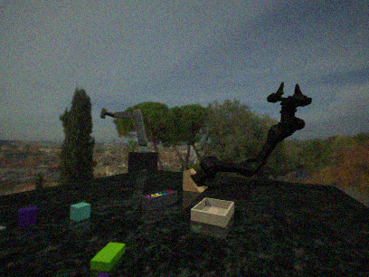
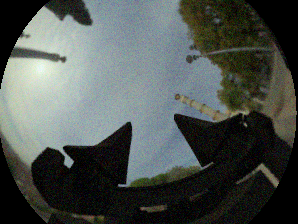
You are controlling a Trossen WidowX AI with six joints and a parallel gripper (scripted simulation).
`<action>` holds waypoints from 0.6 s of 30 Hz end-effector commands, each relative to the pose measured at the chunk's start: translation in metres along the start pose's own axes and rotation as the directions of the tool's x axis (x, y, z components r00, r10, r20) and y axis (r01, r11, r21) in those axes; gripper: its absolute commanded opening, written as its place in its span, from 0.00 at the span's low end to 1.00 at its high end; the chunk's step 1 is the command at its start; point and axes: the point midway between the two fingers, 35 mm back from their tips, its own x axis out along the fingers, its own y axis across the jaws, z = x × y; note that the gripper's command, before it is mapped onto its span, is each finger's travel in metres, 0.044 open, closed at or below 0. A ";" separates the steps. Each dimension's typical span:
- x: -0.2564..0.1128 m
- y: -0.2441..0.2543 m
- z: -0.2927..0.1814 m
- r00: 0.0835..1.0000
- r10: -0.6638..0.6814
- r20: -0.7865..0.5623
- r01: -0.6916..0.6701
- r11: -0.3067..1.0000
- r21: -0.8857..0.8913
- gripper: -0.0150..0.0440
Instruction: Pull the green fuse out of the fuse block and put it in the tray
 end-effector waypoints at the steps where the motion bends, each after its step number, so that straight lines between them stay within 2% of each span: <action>1: 0.001 0.002 0.002 1.000 0.004 0.006 -0.004 1.000 -0.005 0.77; 10: 0.027 0.093 0.102 0.943 0.222 0.246 -0.168 0.960 -0.224 0.37; 13: 0.028 0.111 0.115 0.931 0.252 0.263 -0.206 0.960 -0.191 0.37; 18: 0.025 0.181 0.167 0.827 0.419 0.375 -0.307 0.895 -0.324 0.37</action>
